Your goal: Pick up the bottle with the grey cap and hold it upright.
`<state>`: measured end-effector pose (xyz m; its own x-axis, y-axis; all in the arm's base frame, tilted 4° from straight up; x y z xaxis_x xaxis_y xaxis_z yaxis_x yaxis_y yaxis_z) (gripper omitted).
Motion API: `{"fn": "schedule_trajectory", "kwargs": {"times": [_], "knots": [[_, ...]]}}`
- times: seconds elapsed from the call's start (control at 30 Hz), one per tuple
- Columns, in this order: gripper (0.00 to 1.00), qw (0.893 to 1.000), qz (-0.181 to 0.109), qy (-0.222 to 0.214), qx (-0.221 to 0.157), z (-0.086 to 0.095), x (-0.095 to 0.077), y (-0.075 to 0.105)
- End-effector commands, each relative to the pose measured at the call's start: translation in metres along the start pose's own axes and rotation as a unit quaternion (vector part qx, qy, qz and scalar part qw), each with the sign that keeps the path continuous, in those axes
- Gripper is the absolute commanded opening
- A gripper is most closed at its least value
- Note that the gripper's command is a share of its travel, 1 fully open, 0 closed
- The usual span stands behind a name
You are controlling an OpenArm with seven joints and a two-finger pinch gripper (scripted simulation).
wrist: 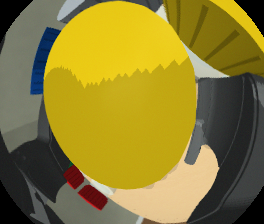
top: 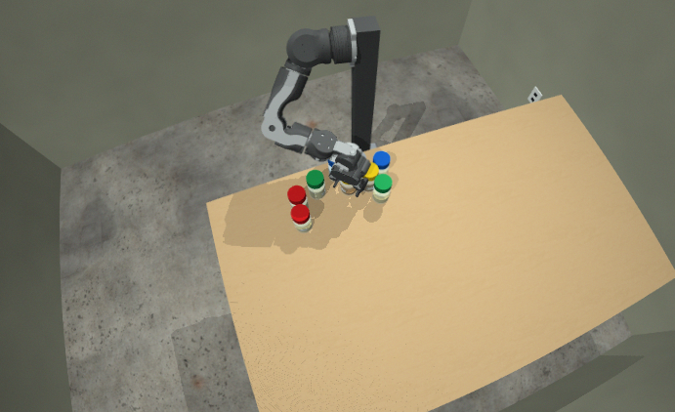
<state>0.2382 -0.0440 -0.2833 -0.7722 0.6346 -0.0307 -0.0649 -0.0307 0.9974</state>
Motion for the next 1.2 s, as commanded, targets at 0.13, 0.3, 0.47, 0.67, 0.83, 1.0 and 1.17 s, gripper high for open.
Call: {"fn": "schedule_trajectory", "kwargs": {"times": [0.13, 0.3, 0.47, 0.67, 0.83, 1.0, 1.17], "knots": [[0.45, 1.000, 0.004, 0.000, 0.003, -0.001, 0.006, 0.000], [0.45, 1.000, 0.011, 0.000, 0.010, -0.004, 0.017, -0.002], [0.45, 1.000, 0.014, 0.000, 0.012, -0.005, 0.021, -0.003], [0.45, 1.000, 0.004, -0.001, 0.003, -0.002, 0.020, -0.001], [0.45, 1.000, 0.009, -0.001, 0.011, -0.006, 0.028, -0.002], [0.45, 1.000, 0.012, 0.000, 0.015, -0.009, 0.033, -0.003], [0.45, 1.000, 0.012, 0.000, 0.015, -0.009, 0.033, -0.003]]}}
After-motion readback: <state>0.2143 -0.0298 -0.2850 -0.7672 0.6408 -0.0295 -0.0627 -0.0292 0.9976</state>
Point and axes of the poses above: the point where the finger pads meet when closed, its own y axis back along the fingers, its own z axis across the jaws, x = y × z, the point moved 7 cm from there along y, back along the fingers, and after that the axes turned 5 degrees about -y, right-handed, at the moved point
